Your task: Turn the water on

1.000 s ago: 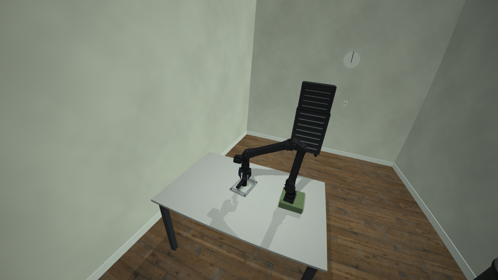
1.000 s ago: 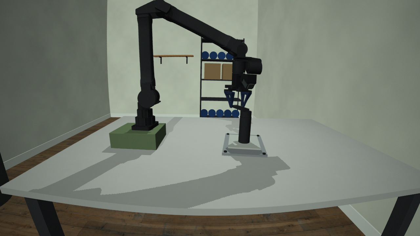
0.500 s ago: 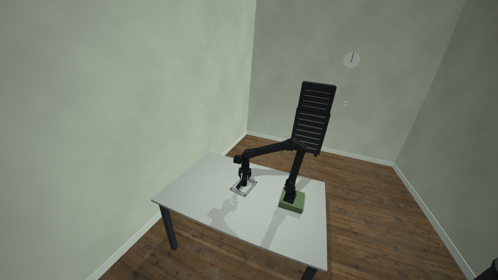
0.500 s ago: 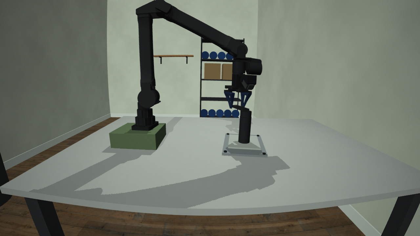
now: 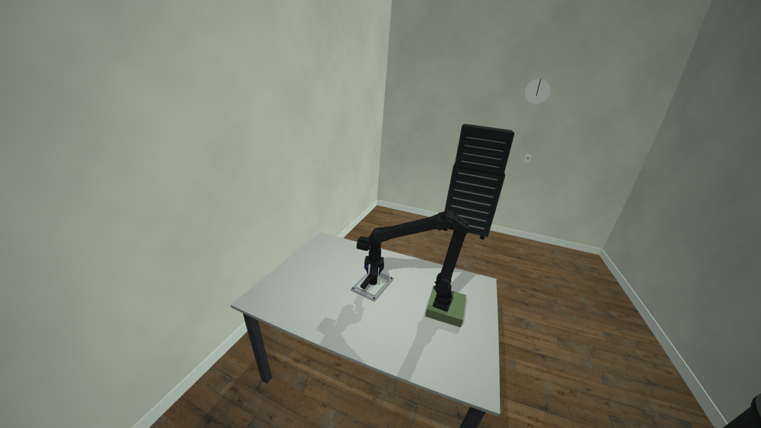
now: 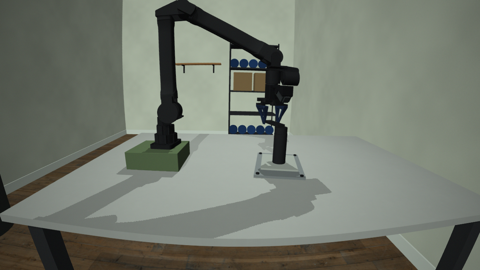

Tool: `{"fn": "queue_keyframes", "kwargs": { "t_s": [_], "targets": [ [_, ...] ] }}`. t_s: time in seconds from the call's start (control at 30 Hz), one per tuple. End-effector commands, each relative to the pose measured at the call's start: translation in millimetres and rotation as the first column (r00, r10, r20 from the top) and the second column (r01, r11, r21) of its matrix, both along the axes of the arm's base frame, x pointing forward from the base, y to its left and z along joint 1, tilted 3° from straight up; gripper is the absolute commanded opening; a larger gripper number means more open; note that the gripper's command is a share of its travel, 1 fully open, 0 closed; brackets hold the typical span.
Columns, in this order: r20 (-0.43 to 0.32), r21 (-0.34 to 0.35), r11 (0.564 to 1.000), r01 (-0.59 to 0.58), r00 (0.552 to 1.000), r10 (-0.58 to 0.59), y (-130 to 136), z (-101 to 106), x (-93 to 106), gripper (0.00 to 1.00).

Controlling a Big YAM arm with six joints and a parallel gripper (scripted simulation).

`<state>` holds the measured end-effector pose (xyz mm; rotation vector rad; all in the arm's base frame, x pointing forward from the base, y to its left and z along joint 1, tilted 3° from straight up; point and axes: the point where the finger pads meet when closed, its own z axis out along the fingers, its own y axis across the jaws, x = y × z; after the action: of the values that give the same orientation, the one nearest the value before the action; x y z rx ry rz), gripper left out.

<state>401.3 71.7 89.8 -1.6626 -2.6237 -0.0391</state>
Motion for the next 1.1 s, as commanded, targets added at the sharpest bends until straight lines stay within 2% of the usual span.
{"fn": "queue_keyframes", "kwargs": {
  "t_s": [0.0,0.67,0.7,1.07],
  "targets": [
    [-0.012,0.0,1.0,0.003,1.0,-0.003,4.3,-8.8,0.1,0.65],
    [-0.012,0.0,1.0,0.003,1.0,-0.003,4.2,-8.8,0.0,0.65],
    [-0.012,0.0,1.0,0.003,1.0,-0.003,4.2,-8.8,0.0,0.0],
    [0.002,0.002,1.0,-0.01,1.0,0.01,5.2,-4.6,5.5,0.0]
  ]
}}
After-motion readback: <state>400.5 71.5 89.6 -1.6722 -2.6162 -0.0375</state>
